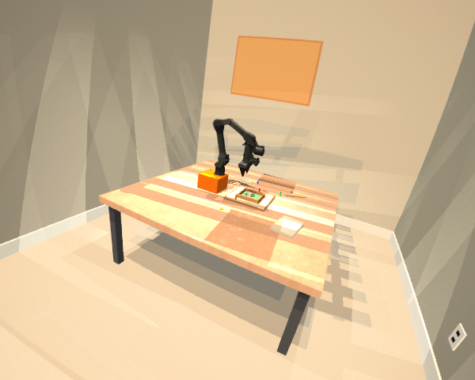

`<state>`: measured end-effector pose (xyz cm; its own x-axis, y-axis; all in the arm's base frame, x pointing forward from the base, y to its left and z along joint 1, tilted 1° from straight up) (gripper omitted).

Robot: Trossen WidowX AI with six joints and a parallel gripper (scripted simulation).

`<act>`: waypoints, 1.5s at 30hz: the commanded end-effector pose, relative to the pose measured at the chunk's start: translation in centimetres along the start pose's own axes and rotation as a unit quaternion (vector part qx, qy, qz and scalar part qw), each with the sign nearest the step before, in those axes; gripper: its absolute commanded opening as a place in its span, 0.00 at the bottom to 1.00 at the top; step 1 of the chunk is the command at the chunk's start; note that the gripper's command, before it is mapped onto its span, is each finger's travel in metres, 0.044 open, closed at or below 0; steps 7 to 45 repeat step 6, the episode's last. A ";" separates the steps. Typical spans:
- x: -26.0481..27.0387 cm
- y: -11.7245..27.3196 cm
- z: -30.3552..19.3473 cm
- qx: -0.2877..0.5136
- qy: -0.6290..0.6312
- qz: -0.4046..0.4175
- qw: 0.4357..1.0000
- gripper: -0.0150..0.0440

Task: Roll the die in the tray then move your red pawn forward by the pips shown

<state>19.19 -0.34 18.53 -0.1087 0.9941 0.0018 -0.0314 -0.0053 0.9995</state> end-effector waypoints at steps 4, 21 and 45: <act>0.2 -0.2 0.7 -0.005 0.010 0.001 1.000 1.00; 0.2 -0.2 0.7 -0.005 0.010 0.001 1.000 1.00; 0.2 -0.2 0.7 -0.005 0.010 0.001 1.000 1.00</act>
Point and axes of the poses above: the point midway between the two fingers, 35 mm back from their tips, its own y axis back along the fingers, its own x axis across the jaws, z = x × y, the point moved 10 cm from there along y, back along the fingers, and after that the axes turned 4 degrees about y, right-handed, at the moved point
